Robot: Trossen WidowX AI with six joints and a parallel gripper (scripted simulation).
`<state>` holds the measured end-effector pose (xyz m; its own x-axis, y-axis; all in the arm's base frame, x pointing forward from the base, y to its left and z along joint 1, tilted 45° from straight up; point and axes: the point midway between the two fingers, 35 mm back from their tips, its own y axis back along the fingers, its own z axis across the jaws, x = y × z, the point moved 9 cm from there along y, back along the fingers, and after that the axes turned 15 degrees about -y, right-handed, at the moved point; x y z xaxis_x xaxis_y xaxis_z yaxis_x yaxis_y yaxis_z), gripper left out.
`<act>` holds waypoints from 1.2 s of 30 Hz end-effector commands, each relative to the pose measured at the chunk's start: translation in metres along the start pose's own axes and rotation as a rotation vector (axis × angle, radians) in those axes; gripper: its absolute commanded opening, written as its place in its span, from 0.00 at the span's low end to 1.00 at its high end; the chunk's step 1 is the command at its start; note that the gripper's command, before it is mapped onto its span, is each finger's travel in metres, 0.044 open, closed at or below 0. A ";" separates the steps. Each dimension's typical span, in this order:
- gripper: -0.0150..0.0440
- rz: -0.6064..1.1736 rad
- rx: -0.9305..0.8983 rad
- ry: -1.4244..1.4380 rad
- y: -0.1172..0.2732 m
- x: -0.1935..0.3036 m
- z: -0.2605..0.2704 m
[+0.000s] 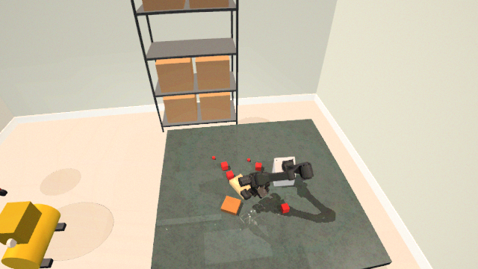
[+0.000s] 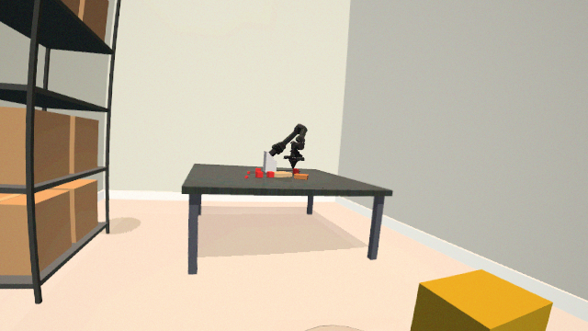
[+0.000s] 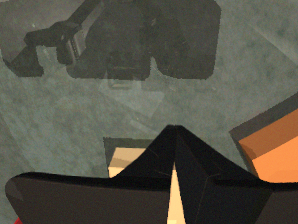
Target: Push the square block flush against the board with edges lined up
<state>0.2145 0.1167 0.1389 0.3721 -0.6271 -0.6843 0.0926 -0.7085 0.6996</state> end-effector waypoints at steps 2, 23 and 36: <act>0.25 -0.002 -0.005 -0.022 0.004 0.002 0.001; 0.25 0.040 0.002 -0.746 0.006 0.097 -0.010; 0.25 0.034 0.006 -1.196 0.007 0.158 0.003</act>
<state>0.2699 0.0235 0.0479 -0.6319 -0.6008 -0.4897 0.0897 -0.6842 0.7237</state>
